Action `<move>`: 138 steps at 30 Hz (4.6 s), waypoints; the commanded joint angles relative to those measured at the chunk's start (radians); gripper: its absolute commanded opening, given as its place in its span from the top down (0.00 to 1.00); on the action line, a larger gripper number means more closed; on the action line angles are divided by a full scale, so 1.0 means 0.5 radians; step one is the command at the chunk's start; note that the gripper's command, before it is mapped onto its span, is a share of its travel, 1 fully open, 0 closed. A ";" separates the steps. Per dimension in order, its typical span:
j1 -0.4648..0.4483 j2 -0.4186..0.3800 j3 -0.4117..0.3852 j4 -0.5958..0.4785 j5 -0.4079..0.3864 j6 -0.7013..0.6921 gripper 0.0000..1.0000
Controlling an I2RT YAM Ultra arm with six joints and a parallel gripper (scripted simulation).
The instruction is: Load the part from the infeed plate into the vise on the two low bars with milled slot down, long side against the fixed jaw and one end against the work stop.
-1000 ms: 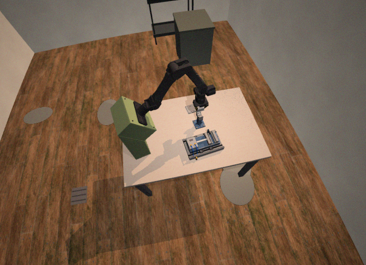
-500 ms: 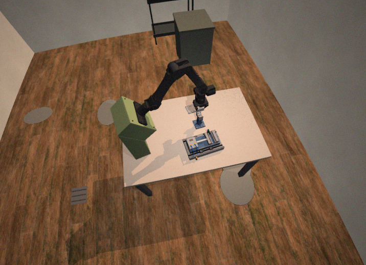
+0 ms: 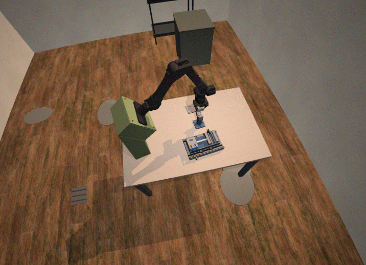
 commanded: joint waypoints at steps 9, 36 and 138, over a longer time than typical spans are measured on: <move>-0.026 -0.064 -0.014 0.009 -0.027 -0.017 1.00; -0.132 -0.021 -0.012 0.030 -0.261 -0.078 1.00; -0.792 0.665 0.453 -0.514 -2.154 -0.965 1.00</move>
